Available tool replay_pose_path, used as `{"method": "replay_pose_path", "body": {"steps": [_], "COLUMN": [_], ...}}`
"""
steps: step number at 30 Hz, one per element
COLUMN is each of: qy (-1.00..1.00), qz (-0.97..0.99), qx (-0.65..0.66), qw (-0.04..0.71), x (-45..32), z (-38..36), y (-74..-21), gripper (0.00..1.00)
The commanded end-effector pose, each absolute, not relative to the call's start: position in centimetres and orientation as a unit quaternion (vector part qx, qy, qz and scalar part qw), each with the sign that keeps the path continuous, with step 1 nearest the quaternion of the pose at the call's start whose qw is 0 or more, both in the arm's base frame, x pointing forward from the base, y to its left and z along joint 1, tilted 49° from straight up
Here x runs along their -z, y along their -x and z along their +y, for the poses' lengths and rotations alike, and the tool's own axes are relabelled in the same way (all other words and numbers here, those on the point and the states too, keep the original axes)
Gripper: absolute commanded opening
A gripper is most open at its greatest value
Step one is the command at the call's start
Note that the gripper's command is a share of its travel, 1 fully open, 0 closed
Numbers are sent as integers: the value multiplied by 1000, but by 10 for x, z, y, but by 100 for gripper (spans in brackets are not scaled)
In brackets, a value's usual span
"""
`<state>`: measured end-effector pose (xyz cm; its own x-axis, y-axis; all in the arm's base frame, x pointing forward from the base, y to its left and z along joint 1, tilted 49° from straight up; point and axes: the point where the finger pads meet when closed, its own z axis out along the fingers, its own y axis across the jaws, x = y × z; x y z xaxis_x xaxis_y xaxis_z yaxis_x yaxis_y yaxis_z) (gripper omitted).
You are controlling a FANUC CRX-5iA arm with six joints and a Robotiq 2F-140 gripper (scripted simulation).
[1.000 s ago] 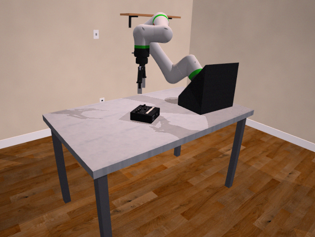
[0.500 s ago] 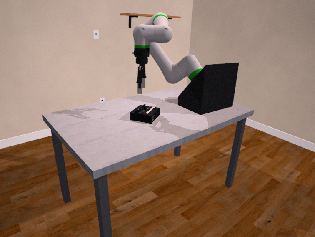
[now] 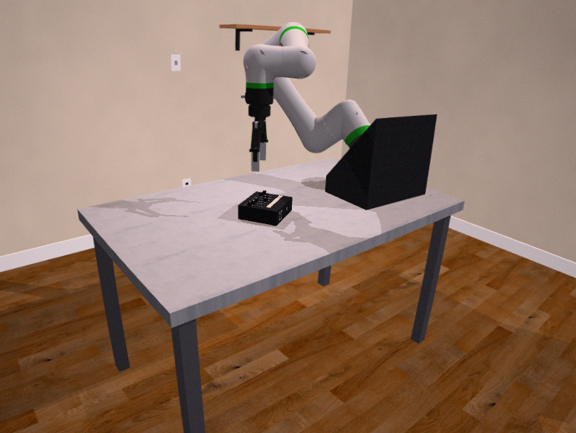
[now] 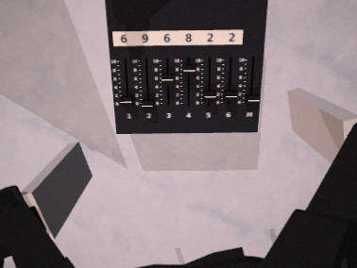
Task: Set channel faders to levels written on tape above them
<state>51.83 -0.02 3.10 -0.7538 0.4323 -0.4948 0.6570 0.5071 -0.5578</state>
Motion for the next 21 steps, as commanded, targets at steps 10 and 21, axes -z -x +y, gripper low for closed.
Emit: {"method": "replay_pose_path", "body": {"steps": [10, 21], "qy": [-536, -614], "qz": [738, 671], "qx": [328, 300], "qw": [246, 287], "x": [-13, -12], "z": [21, 22], "y": [-504, -504], "gripper": [100, 100]}}
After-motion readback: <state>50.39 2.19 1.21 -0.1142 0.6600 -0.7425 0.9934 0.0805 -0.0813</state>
